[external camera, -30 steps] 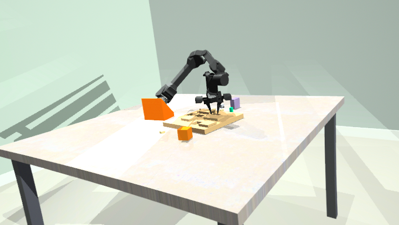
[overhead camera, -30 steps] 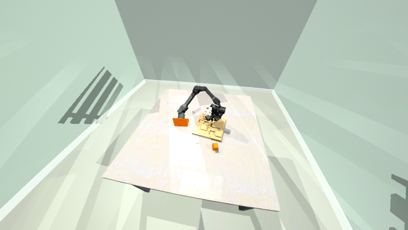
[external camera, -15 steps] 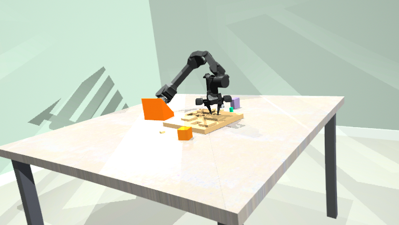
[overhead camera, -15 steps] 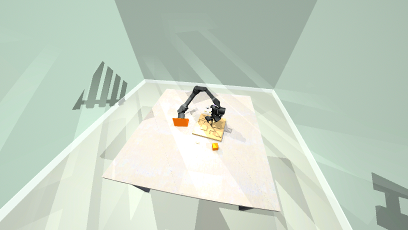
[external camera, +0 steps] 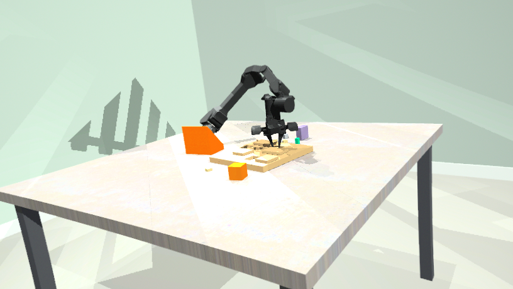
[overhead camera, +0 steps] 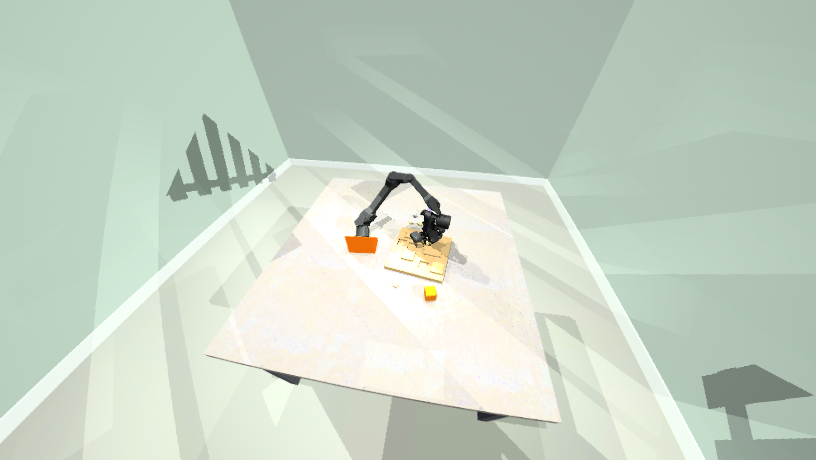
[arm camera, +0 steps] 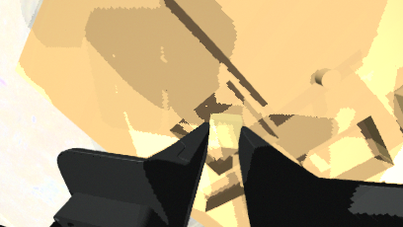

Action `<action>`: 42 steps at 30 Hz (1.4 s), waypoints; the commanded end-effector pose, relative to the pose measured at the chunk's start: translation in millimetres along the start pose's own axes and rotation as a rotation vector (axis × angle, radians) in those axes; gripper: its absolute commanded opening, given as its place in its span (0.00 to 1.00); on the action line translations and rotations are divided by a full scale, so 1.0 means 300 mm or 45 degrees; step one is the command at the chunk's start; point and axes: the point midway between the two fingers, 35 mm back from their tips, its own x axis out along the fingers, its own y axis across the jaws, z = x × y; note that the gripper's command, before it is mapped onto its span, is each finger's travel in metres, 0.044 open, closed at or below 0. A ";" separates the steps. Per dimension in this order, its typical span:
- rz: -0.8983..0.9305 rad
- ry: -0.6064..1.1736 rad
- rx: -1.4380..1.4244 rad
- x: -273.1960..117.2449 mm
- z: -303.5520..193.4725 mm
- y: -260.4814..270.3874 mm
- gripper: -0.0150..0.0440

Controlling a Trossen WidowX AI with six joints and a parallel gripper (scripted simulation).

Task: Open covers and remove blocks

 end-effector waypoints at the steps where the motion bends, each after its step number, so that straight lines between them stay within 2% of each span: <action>1: 0.003 -0.004 -0.003 -0.017 0.003 0.001 0.39; 33: 0.006 -0.003 0.003 -0.152 0.002 -0.007 0.39; 42: 0.005 -0.004 0.003 -0.229 0.005 -0.006 0.39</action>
